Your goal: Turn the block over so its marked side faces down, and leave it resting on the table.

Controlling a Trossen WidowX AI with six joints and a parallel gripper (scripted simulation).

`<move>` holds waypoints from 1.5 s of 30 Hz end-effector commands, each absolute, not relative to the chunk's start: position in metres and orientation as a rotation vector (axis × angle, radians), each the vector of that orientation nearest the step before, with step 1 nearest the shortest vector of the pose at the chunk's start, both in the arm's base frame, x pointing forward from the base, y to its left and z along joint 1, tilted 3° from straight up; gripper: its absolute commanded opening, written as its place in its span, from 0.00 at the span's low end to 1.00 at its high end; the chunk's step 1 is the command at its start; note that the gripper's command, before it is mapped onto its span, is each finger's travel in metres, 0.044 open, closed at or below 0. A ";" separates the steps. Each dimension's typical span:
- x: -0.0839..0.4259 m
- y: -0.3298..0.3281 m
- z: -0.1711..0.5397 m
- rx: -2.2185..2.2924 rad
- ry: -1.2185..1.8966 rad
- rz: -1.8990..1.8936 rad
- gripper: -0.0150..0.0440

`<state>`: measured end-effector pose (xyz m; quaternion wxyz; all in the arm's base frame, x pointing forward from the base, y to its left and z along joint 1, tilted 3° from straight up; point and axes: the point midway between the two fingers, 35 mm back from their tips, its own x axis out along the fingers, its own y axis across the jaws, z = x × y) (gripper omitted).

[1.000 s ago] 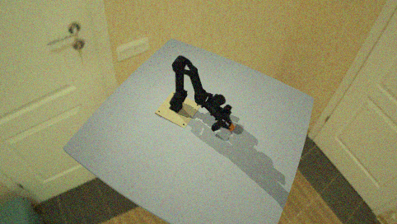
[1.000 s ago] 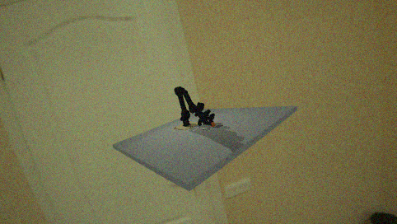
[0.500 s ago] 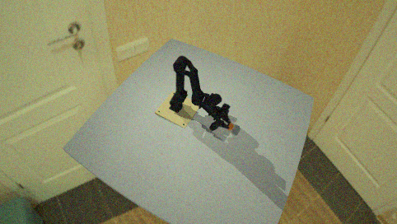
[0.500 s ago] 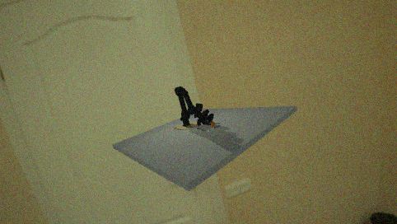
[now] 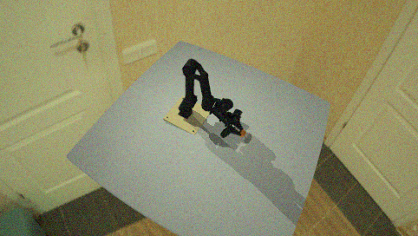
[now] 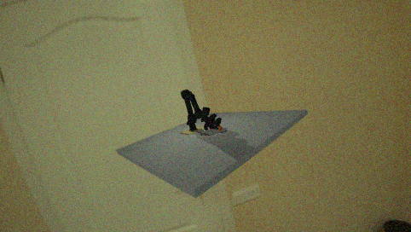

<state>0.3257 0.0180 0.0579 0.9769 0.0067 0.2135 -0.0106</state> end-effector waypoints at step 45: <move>0.332 0.018 0.059 0.006 0.486 -0.022 1.00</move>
